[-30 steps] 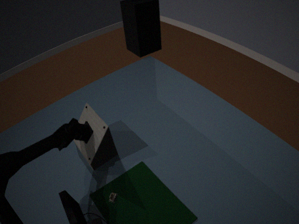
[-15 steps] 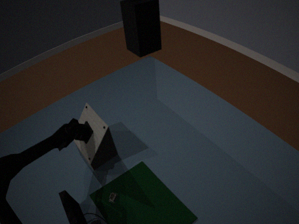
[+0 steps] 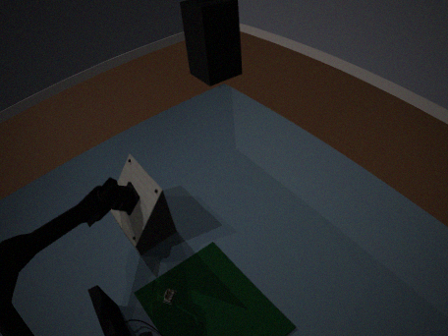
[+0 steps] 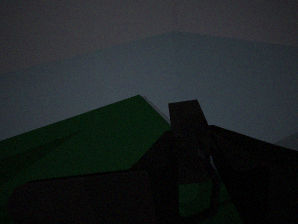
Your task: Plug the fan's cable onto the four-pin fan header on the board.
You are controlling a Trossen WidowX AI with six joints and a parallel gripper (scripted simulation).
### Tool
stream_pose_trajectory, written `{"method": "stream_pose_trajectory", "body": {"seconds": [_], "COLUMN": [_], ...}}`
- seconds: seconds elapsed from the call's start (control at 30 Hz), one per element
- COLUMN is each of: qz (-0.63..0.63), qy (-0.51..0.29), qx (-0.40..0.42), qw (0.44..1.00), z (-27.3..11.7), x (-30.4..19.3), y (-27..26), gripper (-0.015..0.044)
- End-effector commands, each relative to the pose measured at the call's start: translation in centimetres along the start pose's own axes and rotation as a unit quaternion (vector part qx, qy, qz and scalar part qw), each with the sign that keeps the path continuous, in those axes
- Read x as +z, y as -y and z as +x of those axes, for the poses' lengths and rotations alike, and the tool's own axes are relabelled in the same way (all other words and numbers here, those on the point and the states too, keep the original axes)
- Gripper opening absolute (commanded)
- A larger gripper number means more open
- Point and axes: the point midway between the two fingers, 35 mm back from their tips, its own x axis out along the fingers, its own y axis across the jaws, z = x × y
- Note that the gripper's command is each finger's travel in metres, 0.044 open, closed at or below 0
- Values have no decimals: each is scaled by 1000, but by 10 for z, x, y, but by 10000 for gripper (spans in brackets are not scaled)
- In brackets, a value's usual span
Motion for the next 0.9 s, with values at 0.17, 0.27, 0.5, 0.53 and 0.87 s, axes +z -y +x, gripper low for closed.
{"method": "stream_pose_trajectory", "body": {"seconds": [0.17,0.27,0.5,0.53,0.87], "qz": [0,0,0,0,0], "qy": [4,4,4,4,4], "qx": [1,1,1,1,1], "qw": [1000,1000,1000,1000,1000], "z": [3,4,5,5,7], "x": [-8,-10,-16,-17,-25], "y": [0,0,0,0,0], "gripper": [0,0,0,0,0]}}
